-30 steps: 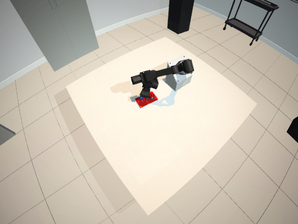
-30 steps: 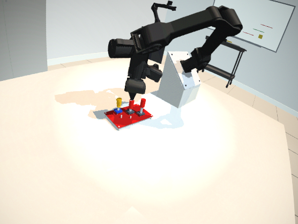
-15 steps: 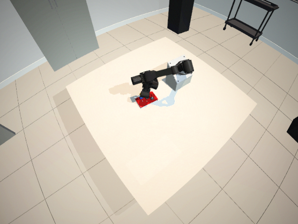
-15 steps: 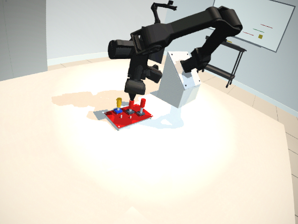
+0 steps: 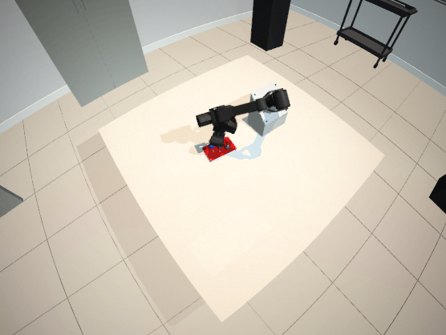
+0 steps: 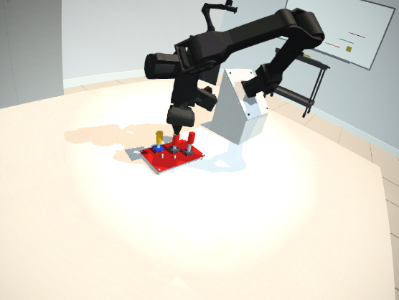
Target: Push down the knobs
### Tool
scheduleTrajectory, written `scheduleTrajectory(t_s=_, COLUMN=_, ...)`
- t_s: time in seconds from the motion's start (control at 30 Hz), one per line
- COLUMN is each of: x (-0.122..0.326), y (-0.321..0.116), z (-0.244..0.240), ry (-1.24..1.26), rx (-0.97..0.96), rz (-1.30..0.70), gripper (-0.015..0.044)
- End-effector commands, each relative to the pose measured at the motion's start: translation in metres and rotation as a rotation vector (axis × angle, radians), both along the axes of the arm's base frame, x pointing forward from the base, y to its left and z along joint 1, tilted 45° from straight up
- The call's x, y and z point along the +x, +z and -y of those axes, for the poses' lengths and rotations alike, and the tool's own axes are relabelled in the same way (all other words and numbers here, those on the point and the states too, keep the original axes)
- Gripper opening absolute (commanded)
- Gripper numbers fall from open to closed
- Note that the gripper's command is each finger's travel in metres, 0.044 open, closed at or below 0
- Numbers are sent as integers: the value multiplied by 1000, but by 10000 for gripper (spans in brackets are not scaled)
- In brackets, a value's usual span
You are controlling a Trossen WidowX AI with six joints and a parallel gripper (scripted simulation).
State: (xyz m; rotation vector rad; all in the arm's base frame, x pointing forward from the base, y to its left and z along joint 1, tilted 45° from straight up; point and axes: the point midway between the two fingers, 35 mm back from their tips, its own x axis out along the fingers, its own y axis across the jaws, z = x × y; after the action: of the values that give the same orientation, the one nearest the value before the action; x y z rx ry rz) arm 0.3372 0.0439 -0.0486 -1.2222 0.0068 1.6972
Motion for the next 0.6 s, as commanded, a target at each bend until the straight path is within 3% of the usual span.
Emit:
scheduleTrajectory(t_s=0.0, x=0, y=-1, z=-2, ry=-2, rx=3, rz=-4, gripper=0)
scheduleTrajectory(t_s=0.57, x=0, y=-3, z=-3, ry=-2, rx=3, rz=-4, gripper=0)
